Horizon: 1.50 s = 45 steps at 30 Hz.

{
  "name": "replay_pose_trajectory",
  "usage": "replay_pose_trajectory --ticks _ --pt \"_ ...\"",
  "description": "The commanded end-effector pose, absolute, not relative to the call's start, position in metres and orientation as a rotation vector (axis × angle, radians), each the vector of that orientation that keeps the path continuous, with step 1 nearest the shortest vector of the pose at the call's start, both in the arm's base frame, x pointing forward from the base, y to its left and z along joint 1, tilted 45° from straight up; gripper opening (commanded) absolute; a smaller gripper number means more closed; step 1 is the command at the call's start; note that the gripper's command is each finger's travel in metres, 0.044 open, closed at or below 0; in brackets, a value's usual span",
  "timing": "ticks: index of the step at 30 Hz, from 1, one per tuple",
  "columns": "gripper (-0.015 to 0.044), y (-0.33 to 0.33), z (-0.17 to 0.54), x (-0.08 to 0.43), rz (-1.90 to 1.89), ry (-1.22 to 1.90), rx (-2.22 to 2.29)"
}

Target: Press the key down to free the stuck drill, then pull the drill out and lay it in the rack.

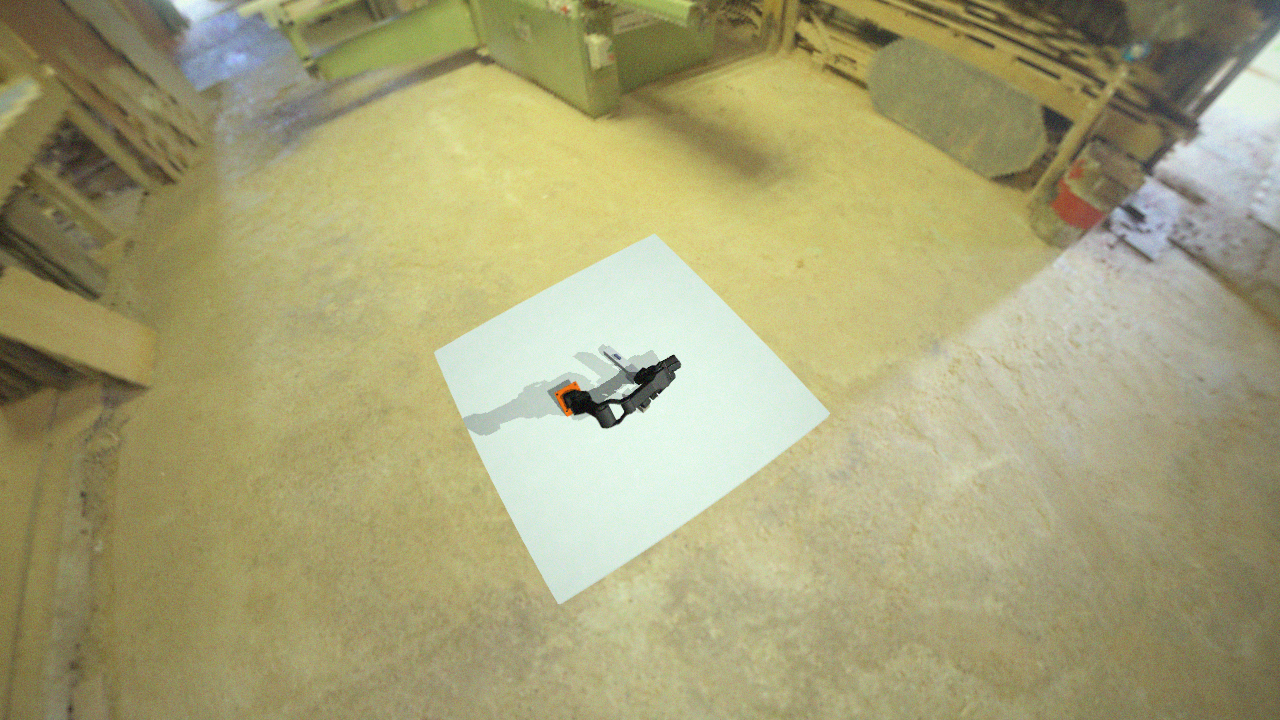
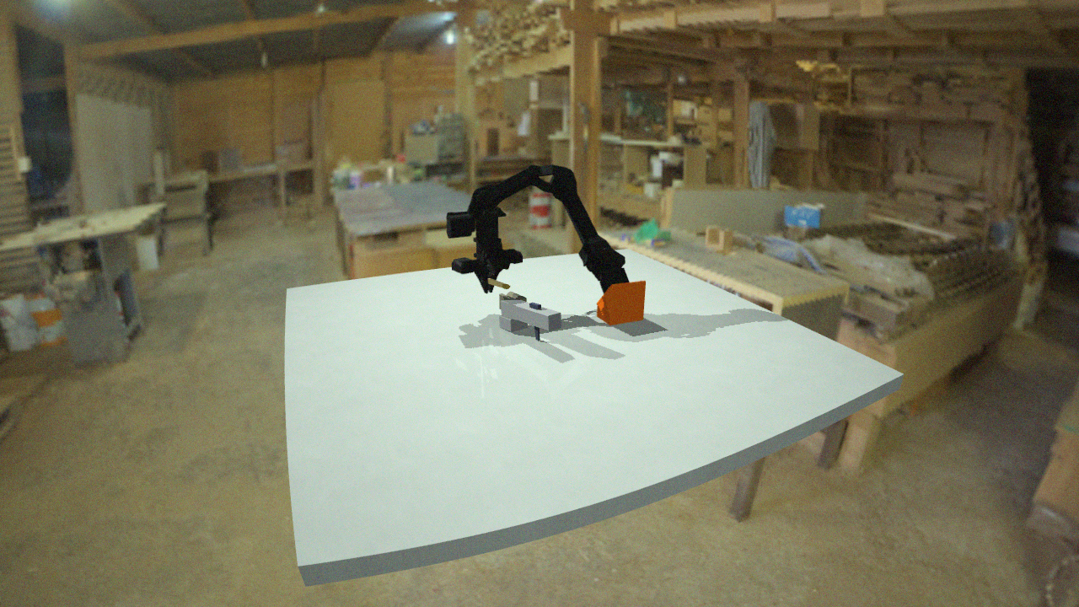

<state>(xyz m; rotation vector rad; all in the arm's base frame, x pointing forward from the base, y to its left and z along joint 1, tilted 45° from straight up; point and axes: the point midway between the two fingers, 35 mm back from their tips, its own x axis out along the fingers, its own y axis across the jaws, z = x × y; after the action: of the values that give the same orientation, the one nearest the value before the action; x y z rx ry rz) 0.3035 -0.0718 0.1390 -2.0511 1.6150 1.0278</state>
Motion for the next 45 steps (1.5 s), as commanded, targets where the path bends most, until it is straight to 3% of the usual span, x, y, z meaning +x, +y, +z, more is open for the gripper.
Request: replay_pose_trajectory --ticks 1,26,45 --pt "0.0 -0.074 0.142 0.297 1.028 1.608 -2.059" --pt "0.0 -0.09 0.16 0.259 1.029 1.609 -2.059" --pt "0.0 -0.109 0.141 0.261 1.028 1.61 -2.06"
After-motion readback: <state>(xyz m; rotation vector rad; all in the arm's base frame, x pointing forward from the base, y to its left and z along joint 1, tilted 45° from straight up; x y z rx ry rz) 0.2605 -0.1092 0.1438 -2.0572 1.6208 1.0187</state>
